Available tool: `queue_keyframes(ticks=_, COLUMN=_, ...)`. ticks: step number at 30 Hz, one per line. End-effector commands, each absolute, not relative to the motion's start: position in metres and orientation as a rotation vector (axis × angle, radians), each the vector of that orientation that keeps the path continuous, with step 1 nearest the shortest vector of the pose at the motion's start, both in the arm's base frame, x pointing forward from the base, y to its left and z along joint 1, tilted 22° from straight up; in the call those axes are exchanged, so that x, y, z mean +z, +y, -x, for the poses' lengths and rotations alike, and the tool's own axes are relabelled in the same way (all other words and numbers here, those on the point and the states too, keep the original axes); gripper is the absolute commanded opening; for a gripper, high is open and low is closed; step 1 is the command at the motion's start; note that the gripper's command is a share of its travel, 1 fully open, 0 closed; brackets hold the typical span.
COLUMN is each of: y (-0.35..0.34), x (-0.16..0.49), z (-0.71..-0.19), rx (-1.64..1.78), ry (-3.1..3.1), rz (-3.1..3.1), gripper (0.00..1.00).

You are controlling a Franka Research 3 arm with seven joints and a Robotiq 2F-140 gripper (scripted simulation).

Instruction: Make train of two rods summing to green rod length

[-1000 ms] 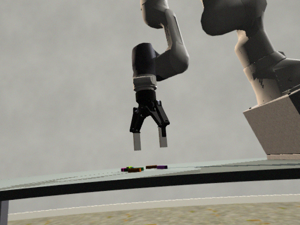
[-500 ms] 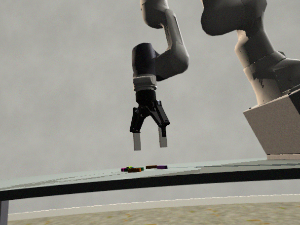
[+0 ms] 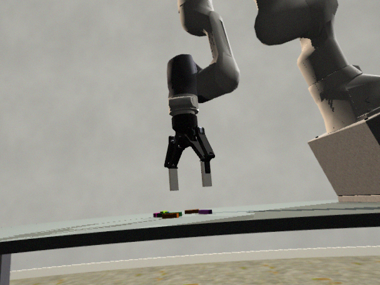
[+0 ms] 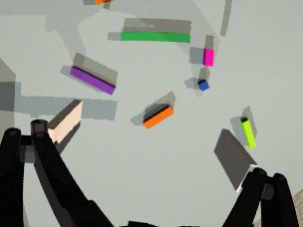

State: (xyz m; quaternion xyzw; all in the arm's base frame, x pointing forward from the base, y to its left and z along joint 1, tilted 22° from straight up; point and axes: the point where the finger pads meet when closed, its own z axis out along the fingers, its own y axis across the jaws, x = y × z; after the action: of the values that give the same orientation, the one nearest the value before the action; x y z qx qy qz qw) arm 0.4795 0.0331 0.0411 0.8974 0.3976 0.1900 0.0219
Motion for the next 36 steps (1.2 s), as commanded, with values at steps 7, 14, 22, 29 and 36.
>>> queue_keyframes(ticks=7, y=0.034, x=0.041, z=-0.480, rx=0.587, ry=1.245, rz=-2.774, gripper=1.00)
queue_keyframes(ticks=14, y=0.034, x=0.041, z=-0.480, rx=0.587, ry=1.245, rz=-2.774, gripper=1.00)
queue_keyframes(ticks=22, y=0.034, x=0.041, z=-0.480, rx=0.587, ry=1.245, rz=-2.774, gripper=1.00)
queue_keyframes(ticks=29, y=0.048, x=0.042, z=-0.479, rx=0.563, ry=1.575, rz=-2.552, gripper=1.00)
queue_keyframes(ticks=36, y=0.056, x=0.043, z=-0.478, rx=0.546, ry=1.755, rz=-2.400, gripper=1.00)
